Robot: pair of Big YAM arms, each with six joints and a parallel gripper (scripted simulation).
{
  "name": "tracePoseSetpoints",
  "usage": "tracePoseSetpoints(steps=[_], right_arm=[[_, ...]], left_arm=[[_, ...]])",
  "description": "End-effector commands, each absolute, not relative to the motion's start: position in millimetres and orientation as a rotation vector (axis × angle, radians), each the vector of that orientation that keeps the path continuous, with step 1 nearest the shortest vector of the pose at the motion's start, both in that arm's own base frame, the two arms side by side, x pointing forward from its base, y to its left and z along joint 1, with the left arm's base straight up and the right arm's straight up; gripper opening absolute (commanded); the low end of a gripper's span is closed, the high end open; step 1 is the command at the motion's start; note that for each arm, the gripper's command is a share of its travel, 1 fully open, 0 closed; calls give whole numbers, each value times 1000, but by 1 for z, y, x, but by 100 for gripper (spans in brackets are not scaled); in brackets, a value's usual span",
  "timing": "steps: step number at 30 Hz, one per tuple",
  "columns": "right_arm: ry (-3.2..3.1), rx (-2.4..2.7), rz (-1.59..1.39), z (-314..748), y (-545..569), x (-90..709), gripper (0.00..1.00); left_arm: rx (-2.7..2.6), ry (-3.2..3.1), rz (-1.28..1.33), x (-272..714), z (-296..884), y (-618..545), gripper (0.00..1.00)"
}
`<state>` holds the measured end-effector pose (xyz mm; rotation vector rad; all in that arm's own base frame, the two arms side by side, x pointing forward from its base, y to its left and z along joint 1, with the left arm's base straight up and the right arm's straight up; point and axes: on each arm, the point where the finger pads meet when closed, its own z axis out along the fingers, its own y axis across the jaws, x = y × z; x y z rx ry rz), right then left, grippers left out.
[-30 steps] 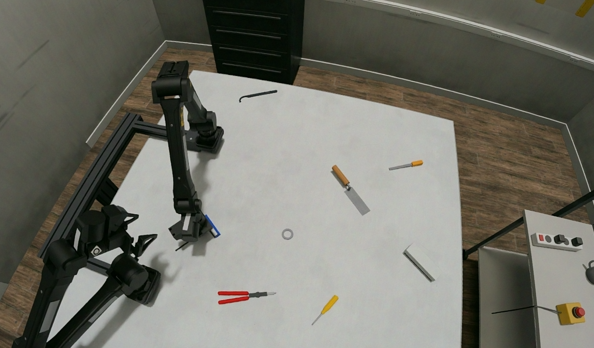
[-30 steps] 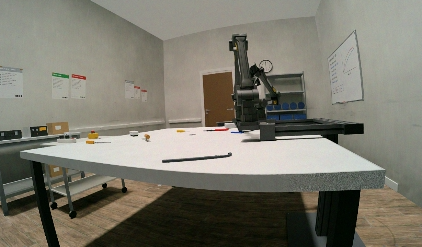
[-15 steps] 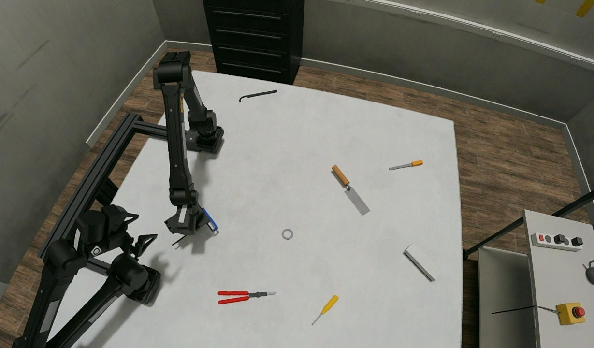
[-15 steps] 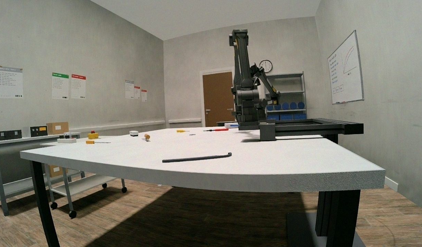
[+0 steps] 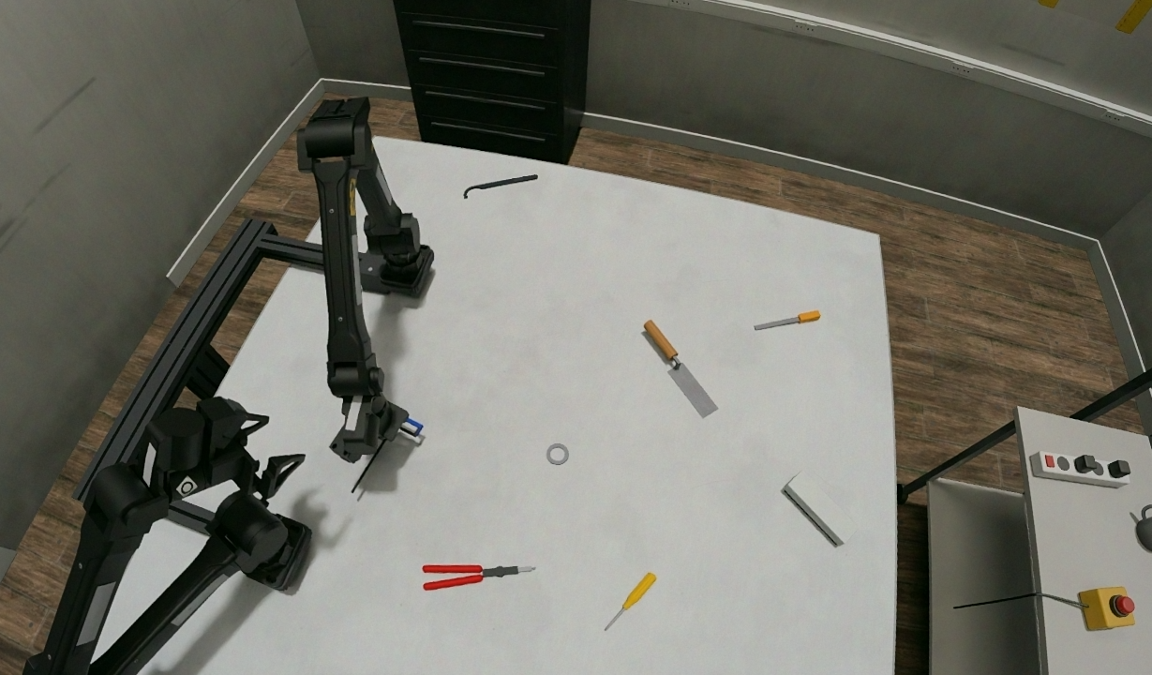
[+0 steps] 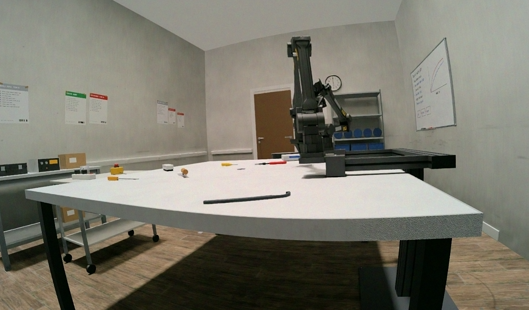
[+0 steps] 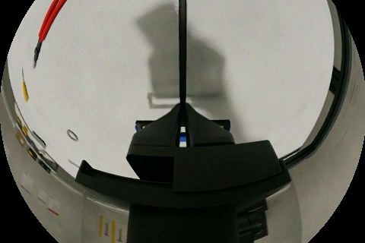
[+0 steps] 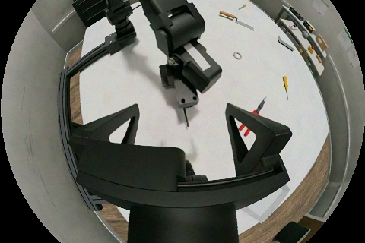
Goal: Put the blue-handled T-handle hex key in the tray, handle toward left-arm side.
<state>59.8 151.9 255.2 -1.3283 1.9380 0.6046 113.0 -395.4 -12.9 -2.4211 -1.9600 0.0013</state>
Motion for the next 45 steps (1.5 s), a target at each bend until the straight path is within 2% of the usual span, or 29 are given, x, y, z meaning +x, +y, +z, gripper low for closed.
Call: tracePoseSetpoints(steps=[1,23,45], right_arm=[[1926,-1305,622,268,153,60,100],[1926,-1305,622,268,153,60,100],[1926,-1305,622,268,153,60,100]], left_arm=[[-2211,-2269,18,110,11,-411,0],[-1112,-2948,11,99,19,-394,0],[-11,-3150,25,92,34,-388,0]])
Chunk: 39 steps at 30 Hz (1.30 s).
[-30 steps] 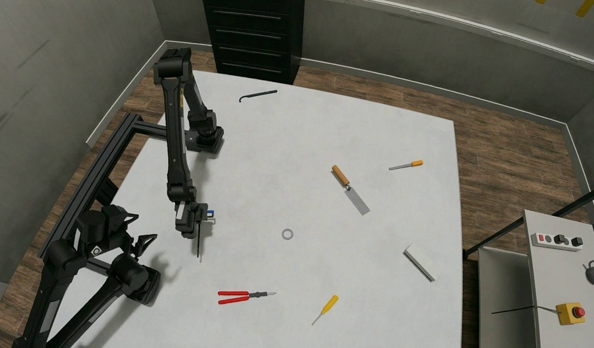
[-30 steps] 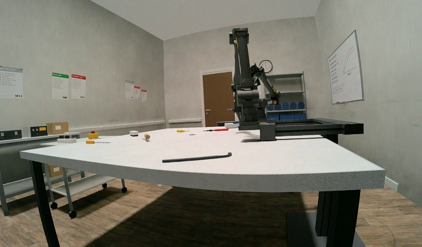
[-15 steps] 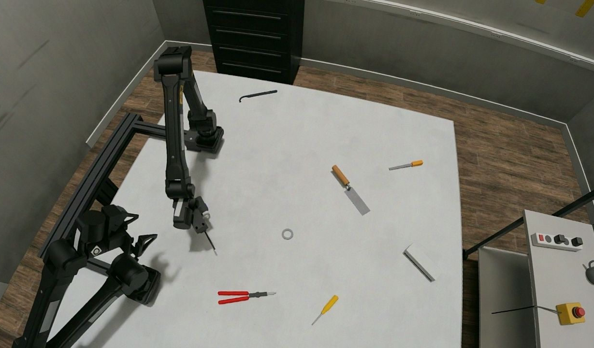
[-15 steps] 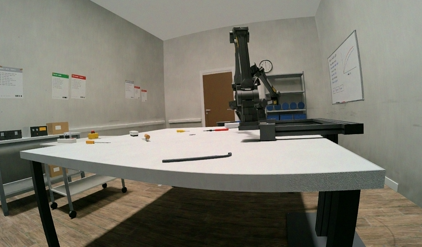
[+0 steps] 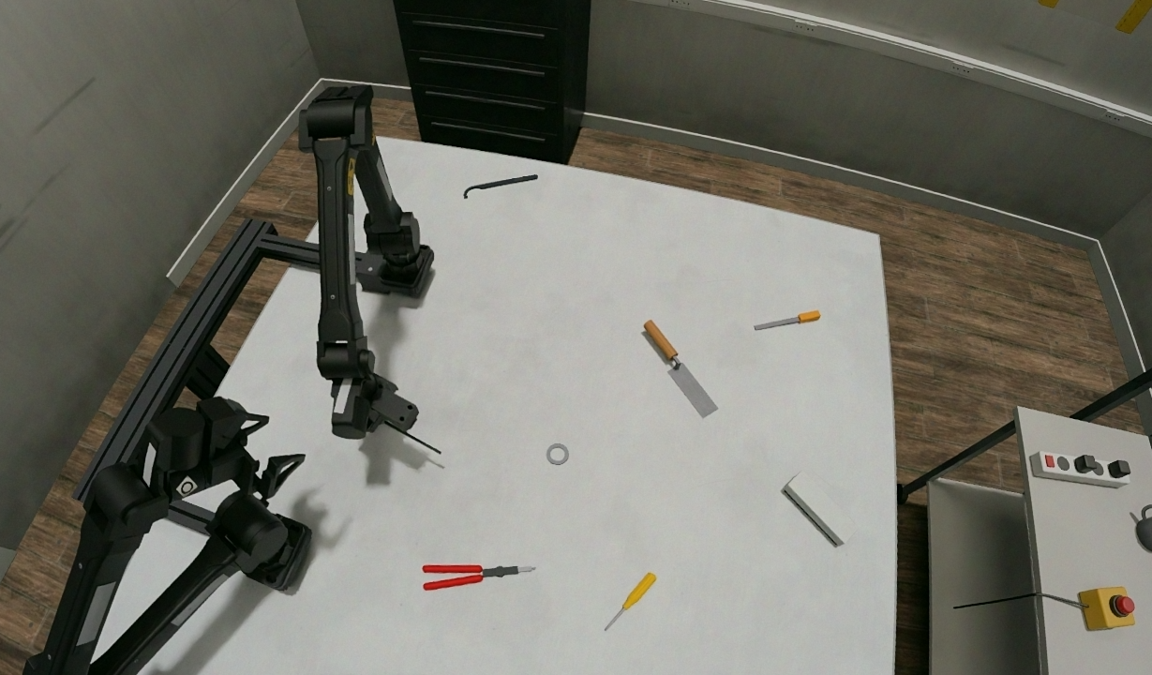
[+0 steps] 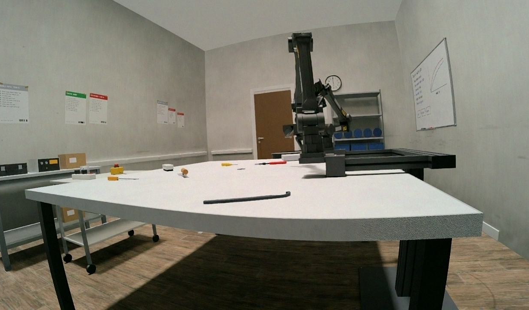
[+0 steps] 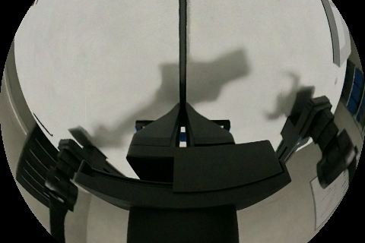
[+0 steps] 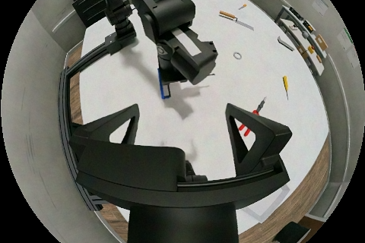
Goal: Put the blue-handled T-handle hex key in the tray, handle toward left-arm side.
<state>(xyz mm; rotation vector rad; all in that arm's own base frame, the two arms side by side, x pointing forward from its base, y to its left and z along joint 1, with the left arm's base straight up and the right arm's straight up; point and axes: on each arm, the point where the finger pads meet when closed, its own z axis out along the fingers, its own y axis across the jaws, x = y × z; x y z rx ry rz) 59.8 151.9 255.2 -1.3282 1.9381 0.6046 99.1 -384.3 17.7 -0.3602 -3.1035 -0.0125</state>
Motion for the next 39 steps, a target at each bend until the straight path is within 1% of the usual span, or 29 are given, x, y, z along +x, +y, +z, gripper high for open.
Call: tracePoseSetpoints(steps=[1,8,20,24,26,34,37,38,39], right_arm=[[1926,-1305,622,268,153,60,100],[1926,-1305,622,268,153,60,100],[1926,-1305,622,268,153,60,100],[1926,-1305,622,268,153,60,100],[1926,-1305,622,268,153,60,100],[1926,-1305,622,268,153,60,100],[1926,-1305,622,268,153,60,100],[1926,-1305,622,268,153,60,100],[1926,-1305,622,268,153,60,100]], left_arm=[[7,-3151,32,92,33,-389,0],[-36,-3148,11,91,20,-388,0],[-19,-3146,-22,89,-49,-386,0],[-19,-3150,11,91,-51,-401,0],[-19,-3156,55,94,-29,-415,0],[-19,-3148,4,92,-71,-406,0],[-19,-3149,9,93,-69,-401,0],[-19,-3148,3,95,-64,-394,11],[-21,-3149,8,96,-57,-390,18]])
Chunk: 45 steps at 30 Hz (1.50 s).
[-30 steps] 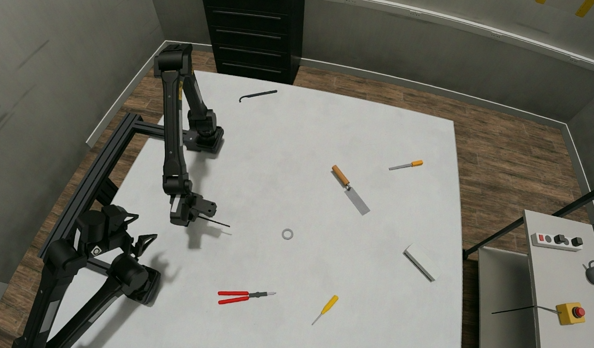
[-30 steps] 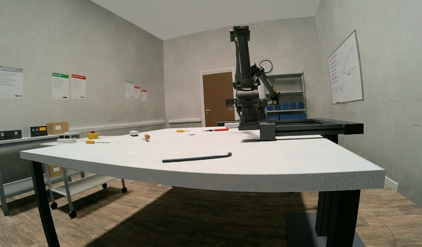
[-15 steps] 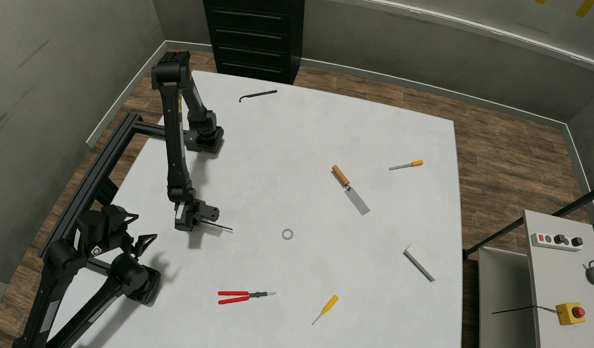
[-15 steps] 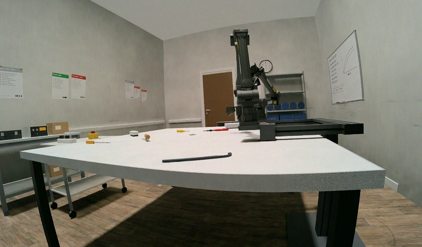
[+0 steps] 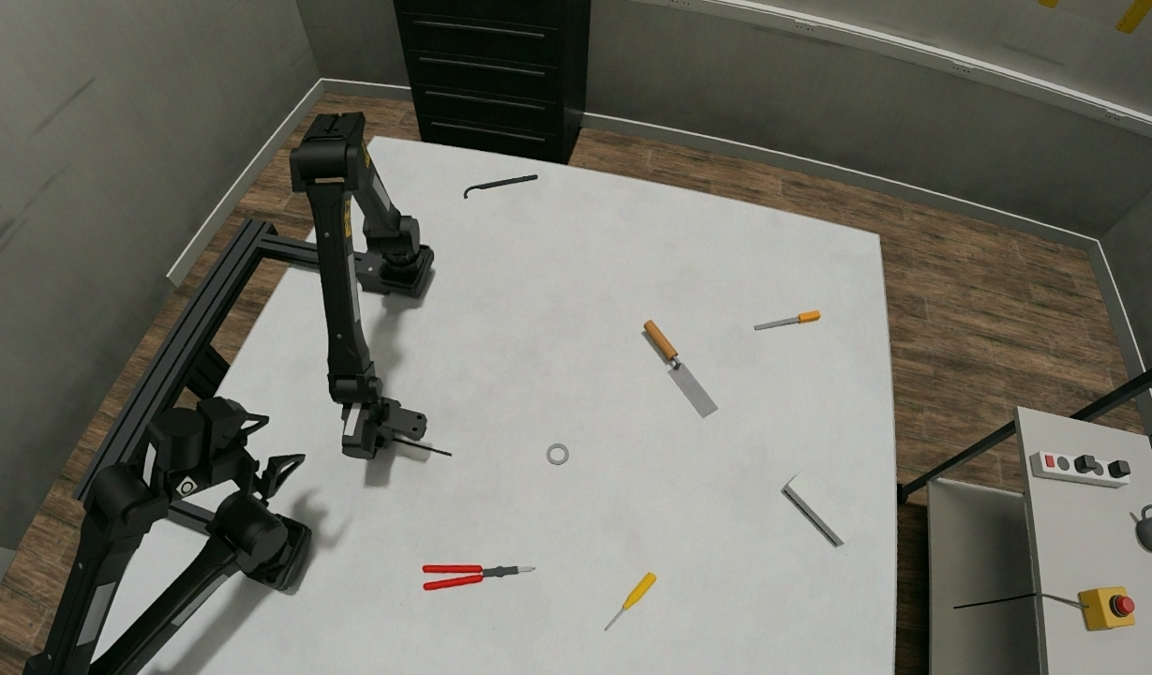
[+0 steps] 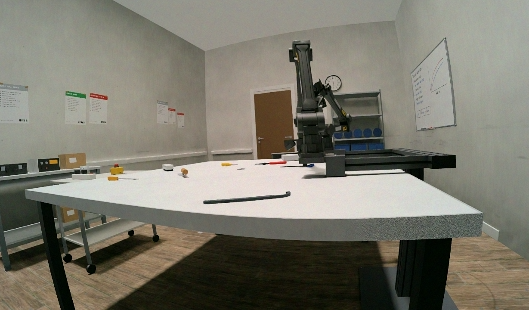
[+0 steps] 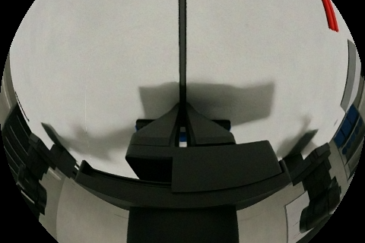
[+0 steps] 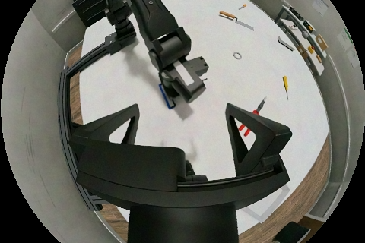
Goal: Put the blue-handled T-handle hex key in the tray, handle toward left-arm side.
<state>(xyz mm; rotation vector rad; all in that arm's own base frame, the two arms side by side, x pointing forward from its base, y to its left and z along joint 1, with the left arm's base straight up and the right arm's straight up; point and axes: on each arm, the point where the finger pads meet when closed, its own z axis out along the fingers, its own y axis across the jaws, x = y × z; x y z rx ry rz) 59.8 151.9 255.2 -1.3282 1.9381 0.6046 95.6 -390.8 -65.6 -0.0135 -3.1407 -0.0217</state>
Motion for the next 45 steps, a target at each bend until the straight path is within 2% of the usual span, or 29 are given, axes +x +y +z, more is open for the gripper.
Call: tracePoseSetpoints(steps=[1,24,28,38,44,45], right_arm=[[1926,-1305,622,268,153,60,100],[1926,-1305,622,268,153,60,100],[1926,-1305,622,268,153,60,100],[1926,-1305,622,268,153,60,100],[1926,-1305,622,268,153,60,100],[1936,-1297,630,268,155,60,89]], left_arm=[[-21,-3149,8,96,-57,-390,18],[-11,-3167,141,109,-5,-407,18],[-19,-3163,135,96,10,-427,64],[-37,-3171,154,104,75,-422,65],[-107,-3231,80,137,77,-362,65],[-116,-3248,73,145,79,-352,65]])
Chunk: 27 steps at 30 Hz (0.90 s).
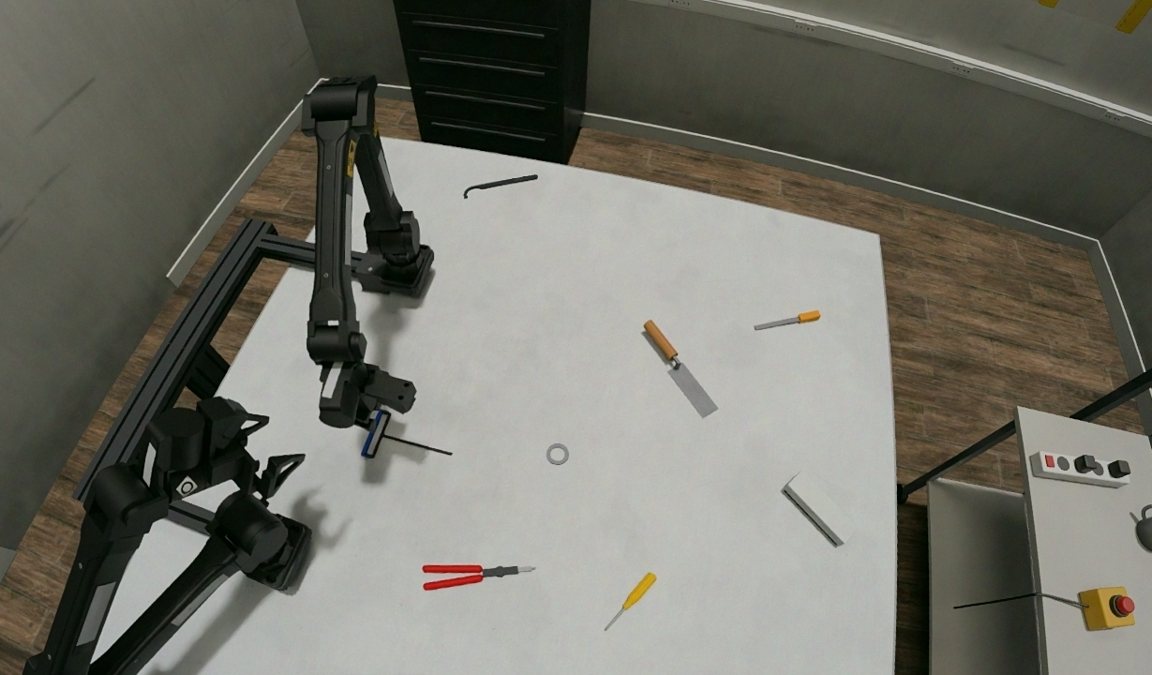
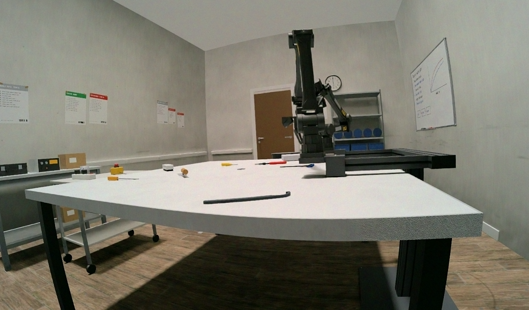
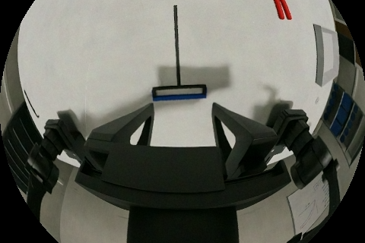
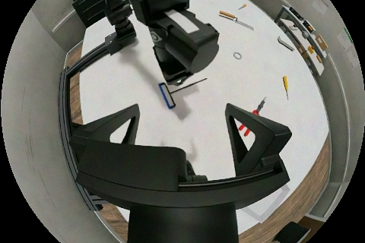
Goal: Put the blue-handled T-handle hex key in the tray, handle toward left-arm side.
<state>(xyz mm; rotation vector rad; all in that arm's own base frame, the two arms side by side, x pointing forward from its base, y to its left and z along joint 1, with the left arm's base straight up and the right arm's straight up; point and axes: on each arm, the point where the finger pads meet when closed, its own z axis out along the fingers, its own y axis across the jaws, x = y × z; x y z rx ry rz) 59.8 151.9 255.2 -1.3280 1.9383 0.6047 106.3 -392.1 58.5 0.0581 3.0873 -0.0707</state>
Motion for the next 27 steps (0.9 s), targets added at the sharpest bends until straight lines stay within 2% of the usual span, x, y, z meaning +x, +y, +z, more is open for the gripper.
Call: tracePoseSetpoints(steps=[1,5,6,27], right_arm=[[1958,-1279,642,268,159,61,77],[2063,-1199,681,271,176,65,32],[2100,-1179,684,269,183,67,29],[2662,-794,584,184,289,93,29]], left_arm=[[113,3009,-72,154,82,-343,65],[120,2942,-67,184,92,-312,65],[121,2922,-63,193,95,-302,65],[110,2631,-14,322,140,-160,65]])
